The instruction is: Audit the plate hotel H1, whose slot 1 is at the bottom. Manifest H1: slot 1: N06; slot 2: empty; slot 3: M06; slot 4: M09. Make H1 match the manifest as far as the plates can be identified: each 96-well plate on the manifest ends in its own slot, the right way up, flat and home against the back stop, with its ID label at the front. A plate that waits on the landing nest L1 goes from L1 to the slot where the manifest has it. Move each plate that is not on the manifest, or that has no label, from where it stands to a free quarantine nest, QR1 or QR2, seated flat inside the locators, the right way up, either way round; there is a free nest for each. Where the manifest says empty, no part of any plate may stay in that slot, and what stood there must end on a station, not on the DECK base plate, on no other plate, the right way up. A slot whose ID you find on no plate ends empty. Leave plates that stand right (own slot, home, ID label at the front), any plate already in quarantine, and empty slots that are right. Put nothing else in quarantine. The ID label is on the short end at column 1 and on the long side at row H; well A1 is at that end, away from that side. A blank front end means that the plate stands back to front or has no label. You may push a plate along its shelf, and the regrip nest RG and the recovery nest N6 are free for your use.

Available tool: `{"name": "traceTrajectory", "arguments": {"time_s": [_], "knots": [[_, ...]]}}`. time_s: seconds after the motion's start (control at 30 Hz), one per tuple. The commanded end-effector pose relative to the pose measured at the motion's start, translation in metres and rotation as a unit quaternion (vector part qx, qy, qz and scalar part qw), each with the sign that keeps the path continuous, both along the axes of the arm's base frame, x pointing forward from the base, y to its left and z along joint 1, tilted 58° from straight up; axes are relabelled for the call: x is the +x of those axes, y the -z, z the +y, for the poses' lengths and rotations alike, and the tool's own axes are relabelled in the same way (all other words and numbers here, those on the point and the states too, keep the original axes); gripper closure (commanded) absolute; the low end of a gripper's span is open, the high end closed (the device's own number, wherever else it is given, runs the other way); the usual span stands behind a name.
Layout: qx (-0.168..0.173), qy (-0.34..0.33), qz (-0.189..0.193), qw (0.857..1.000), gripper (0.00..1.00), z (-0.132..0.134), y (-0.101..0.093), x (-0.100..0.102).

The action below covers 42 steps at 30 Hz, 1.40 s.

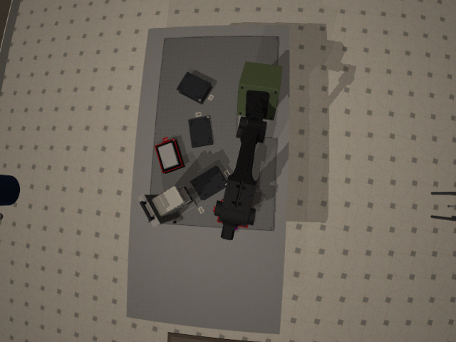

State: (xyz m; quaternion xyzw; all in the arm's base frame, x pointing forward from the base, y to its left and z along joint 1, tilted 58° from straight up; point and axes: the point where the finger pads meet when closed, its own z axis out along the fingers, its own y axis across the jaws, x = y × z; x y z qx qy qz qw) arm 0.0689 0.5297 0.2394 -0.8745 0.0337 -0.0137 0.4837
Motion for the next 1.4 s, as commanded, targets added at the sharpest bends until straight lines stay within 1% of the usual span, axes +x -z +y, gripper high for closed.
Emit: {"name": "traceTrajectory", "arguments": {"time_s": [0.0,0.03,0.07,0.13,0.2,0.3,0.7,0.77,0.8,0.93,0.97,1.37], "knots": [[0.020,-0.002,0.001,1.000,0.00,-0.003,-0.028,-0.004],[0.013,-0.001,0.002,1.000,0.00,-0.009,-0.022,-0.004],[0.010,0.000,0.002,1.000,0.00,-0.014,-0.020,-0.003],[0.010,0.001,0.001,1.000,0.00,-0.020,-0.023,-0.001],[0.010,0.001,0.001,1.000,0.00,-0.020,-0.023,-0.001],[0.010,0.003,-0.001,1.000,0.00,-0.029,-0.028,0.002],[0.010,0.001,-0.004,1.000,0.00,-0.062,-0.048,-0.001],[0.010,0.001,-0.004,1.000,0.00,-0.062,-0.048,-0.001],[-0.005,-0.003,-0.001,1.000,0.00,-0.055,-0.032,-0.005],[-0.005,-0.003,0.000,1.000,0.00,-0.055,-0.032,-0.005],[0.014,-0.001,-0.001,1.000,0.00,-0.054,-0.050,-0.005],[0.014,-0.001,-0.001,1.000,0.00,-0.054,-0.050,-0.005]]}}
